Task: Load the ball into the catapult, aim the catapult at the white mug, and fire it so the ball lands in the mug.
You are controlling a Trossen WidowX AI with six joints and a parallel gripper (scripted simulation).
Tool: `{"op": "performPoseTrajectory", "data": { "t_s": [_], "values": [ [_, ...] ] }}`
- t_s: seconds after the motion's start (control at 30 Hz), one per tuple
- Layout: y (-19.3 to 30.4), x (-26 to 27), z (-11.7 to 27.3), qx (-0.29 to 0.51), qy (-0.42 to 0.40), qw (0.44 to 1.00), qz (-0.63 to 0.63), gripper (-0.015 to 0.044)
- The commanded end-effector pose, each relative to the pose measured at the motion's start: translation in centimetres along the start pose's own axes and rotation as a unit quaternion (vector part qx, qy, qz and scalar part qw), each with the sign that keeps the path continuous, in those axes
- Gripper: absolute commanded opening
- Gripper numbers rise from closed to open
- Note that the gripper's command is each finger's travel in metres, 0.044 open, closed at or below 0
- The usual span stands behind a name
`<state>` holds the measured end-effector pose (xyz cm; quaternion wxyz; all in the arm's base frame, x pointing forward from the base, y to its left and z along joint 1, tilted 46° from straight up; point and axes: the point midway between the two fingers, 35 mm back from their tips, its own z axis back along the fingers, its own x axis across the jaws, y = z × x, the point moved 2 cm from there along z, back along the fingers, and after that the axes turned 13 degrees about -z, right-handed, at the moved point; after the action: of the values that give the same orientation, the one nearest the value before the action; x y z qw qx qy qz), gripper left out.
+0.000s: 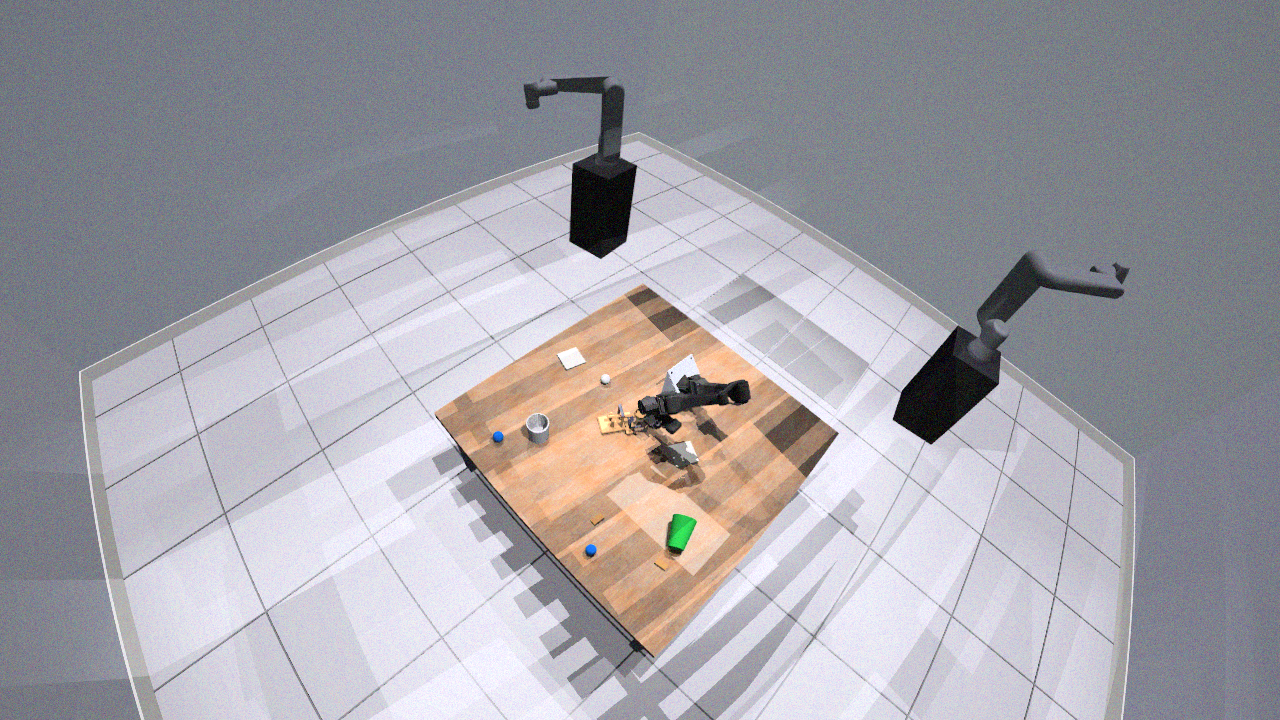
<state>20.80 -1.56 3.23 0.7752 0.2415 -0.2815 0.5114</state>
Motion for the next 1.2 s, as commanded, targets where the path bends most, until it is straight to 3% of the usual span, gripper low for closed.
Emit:
{"op": "performPoseTrajectory", "data": {
  "t_s": [0.0,0.33,1.17],
  "values": [
    [0.1,0.0,1.8,0.001,0.001,1.0,-0.002,0.0],
    [1.3,0.7,6.6,0.01,-0.013,1.0,-0.015,0.0],
    [-1.6,-4.1,5.3,0.094,-0.016,0.984,-0.147,0.0]
  ]
}}
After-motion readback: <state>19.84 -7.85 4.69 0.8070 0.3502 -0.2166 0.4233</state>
